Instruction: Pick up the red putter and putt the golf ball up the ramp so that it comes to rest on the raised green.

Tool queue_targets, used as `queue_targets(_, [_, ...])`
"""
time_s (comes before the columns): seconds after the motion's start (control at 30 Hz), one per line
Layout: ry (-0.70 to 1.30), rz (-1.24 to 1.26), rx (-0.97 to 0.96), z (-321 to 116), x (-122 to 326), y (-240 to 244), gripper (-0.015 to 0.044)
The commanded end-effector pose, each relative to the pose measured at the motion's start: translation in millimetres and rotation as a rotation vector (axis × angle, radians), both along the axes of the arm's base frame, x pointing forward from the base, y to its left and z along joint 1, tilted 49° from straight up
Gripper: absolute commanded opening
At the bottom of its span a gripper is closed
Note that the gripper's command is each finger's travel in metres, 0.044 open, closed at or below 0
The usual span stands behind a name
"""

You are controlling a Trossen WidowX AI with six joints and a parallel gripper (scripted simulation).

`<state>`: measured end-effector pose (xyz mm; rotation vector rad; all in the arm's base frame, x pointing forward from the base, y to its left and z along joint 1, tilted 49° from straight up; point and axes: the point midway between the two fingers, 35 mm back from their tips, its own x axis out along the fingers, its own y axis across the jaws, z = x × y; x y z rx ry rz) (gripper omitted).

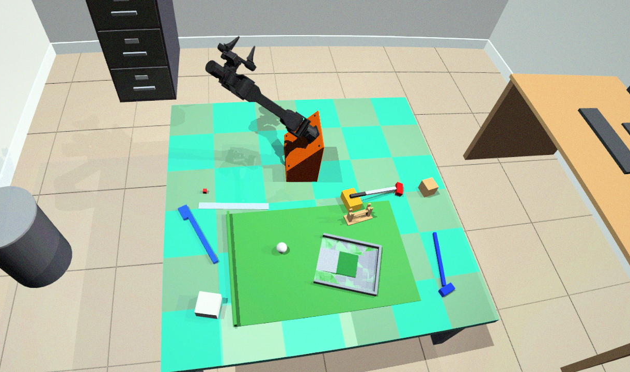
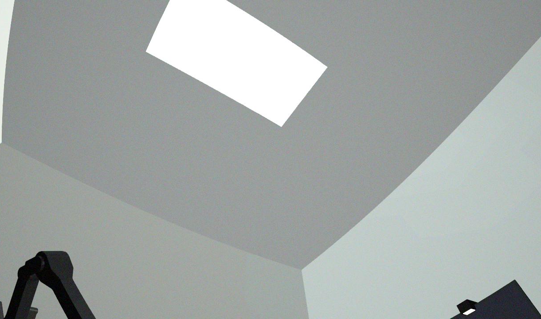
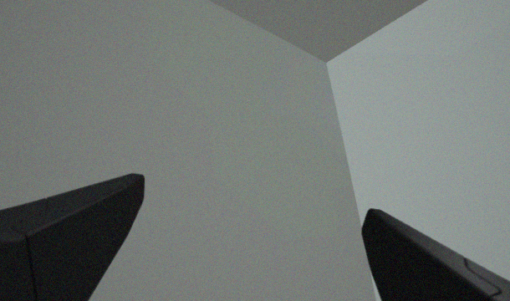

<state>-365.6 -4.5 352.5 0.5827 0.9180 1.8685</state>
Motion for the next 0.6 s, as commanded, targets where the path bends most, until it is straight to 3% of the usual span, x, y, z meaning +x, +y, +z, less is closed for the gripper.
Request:
queue_targets(0.0, [0.001, 0.003, 0.000, 0.1, -0.2, -0.8, 0.0426])
queue_targets(0.17, [0.040, 0.116, 0.003, 5.4, -7.4, -29.1, 0.0440])
queue_targets(0.57, [-0.080, 0.559, 0.152, 1.8, 4.1, -168.3, 0.0440])
